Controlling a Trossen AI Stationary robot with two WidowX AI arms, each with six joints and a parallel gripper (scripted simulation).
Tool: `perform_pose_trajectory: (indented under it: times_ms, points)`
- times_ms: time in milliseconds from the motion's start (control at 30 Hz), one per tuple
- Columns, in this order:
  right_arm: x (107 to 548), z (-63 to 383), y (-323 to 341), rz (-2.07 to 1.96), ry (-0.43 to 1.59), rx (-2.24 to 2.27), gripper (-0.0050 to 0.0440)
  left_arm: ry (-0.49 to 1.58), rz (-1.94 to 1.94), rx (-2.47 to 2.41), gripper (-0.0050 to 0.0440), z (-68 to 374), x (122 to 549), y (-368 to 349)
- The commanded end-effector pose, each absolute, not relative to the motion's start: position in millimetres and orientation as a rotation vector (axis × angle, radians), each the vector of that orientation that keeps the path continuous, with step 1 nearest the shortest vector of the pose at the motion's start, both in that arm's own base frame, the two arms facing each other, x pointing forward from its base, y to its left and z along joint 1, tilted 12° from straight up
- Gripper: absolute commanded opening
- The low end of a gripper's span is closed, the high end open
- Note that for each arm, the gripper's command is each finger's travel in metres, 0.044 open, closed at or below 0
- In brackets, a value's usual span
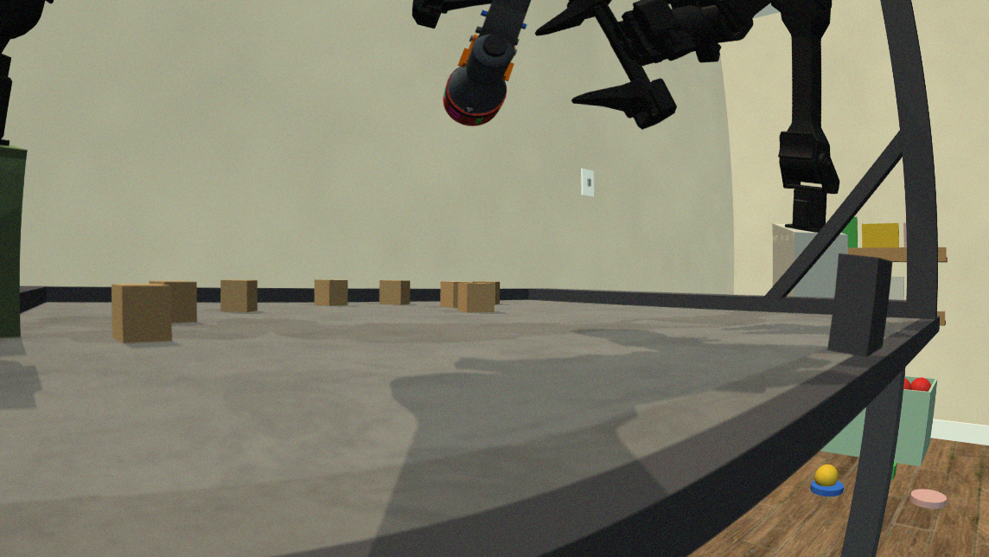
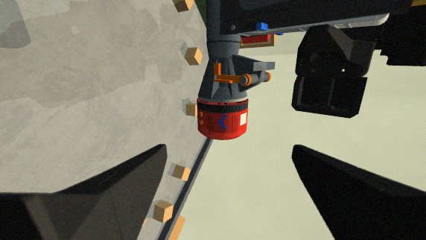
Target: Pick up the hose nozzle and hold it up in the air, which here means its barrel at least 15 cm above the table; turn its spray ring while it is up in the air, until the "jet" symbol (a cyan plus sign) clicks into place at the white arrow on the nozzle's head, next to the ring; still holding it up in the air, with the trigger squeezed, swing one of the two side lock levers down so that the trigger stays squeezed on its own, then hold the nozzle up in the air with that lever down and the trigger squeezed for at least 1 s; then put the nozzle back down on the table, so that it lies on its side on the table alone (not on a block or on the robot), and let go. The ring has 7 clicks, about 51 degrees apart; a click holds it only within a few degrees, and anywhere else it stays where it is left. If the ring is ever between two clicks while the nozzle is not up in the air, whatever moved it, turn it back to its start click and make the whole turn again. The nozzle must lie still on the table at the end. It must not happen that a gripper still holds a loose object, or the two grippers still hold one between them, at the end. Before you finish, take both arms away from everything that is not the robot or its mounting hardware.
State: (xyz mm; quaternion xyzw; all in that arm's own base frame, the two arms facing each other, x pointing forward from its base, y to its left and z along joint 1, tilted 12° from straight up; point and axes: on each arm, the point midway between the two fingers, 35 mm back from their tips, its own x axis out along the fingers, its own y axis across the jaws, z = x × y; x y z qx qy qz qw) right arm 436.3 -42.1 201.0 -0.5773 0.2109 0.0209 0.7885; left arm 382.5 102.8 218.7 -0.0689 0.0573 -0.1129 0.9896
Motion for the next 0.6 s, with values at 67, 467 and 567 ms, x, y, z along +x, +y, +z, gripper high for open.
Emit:
perform_pose_trajectory:
  times_ms: [67, 467, 567]
  points:
    - [441.2, 199.5, -41.4, 0.011, 0.428, -1.255, 0.0407, 0.071, -0.225, -0.1, 0.0167, 237.5, 383.1, 104.1]
    - [452.1, 176.5, -35.4, -0.124, 0.325, -1.308, 0.0407, 0.071, -0.225, -0.1, 0.0167, 237.5, 383.1, 104.1]
    - [451.9, 171.6, -34.1, -0.164, 0.295, -1.315, 0.0407, 0.071, -0.225, -0.1, 0.0167, 237.5, 383.1, 104.1]
